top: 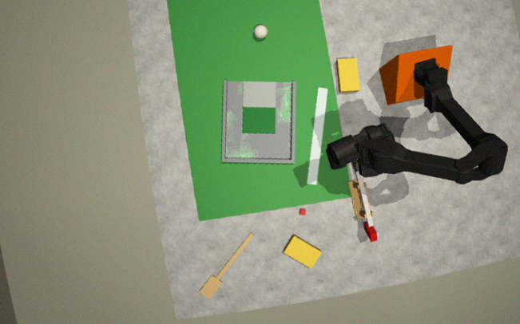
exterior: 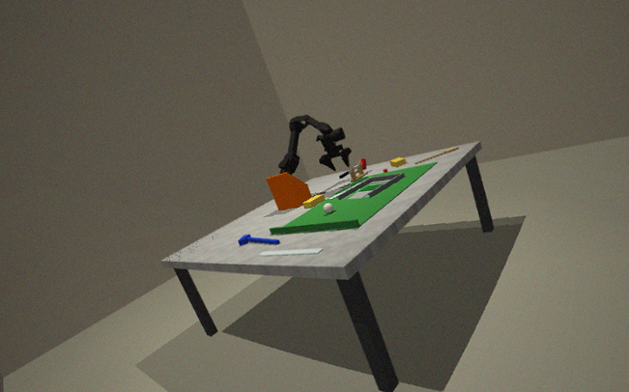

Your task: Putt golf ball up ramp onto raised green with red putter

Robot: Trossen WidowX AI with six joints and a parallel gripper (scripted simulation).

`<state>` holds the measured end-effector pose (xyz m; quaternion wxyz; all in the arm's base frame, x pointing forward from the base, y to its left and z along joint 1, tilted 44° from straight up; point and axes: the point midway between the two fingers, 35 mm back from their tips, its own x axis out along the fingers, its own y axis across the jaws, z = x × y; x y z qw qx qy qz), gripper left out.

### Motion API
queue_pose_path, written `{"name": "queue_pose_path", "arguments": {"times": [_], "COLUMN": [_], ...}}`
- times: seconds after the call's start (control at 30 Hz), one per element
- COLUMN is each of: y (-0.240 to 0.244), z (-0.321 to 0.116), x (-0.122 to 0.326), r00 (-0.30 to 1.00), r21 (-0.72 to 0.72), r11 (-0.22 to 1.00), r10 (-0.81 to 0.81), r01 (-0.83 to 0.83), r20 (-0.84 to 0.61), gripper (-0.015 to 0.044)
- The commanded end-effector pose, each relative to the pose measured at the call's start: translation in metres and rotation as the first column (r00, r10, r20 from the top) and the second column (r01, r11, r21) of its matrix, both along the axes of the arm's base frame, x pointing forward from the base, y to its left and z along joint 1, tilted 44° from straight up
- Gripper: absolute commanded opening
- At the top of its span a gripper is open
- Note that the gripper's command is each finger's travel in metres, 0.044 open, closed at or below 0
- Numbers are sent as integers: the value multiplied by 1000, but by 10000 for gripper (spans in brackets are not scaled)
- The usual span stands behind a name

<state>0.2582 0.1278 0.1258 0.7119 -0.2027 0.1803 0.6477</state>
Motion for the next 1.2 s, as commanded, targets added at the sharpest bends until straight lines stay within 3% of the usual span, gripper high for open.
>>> {"name": "queue_pose_path", "arguments": {"times": [0.0, 1.17], "y": [6, 49], "z": [-5, -49], "x": [-1, 4], "r00": [1000, 1000], "r21": [9, 13], "r11": [1000, 1000], "r10": [2, 2], "r01": [-2, -2], "r20": [-10, -10], "gripper": [440, 440]}}
